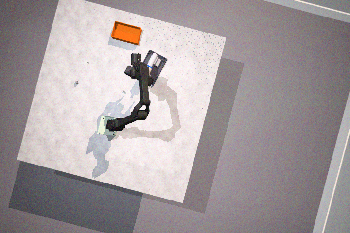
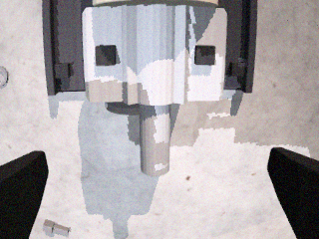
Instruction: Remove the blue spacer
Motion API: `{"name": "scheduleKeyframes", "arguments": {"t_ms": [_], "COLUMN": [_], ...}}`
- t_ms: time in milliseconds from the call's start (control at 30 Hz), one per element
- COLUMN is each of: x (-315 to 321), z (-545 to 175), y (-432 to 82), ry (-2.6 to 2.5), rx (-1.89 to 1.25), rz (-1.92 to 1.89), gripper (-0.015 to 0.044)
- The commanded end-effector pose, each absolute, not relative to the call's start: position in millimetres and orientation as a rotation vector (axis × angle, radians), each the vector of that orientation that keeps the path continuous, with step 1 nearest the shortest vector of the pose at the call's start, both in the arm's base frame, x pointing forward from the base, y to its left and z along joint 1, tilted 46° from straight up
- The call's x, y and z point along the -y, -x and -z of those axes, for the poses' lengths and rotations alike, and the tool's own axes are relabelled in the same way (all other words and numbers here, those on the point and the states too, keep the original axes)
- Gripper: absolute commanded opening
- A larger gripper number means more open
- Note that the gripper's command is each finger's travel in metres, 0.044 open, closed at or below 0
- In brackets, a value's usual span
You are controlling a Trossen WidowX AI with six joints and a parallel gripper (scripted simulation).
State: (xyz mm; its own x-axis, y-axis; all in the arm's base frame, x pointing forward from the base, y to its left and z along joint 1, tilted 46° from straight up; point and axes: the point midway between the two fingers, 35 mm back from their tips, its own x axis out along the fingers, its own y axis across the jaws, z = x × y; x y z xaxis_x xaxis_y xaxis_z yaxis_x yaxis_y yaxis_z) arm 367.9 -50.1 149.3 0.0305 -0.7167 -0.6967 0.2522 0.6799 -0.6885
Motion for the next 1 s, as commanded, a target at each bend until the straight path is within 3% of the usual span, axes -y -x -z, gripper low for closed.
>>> {"name": "scheduleKeyframes", "arguments": {"t_ms": [0, 967], "x": [50.2, 79.1], "z": [-148.1, -118.9], "y": [-367.6, -368.3], "ry": [0.431, 0.433], "rx": [-1.352, -1.351], "rz": [0.776, 0.778], "gripper": [0.044, 0.044]}}
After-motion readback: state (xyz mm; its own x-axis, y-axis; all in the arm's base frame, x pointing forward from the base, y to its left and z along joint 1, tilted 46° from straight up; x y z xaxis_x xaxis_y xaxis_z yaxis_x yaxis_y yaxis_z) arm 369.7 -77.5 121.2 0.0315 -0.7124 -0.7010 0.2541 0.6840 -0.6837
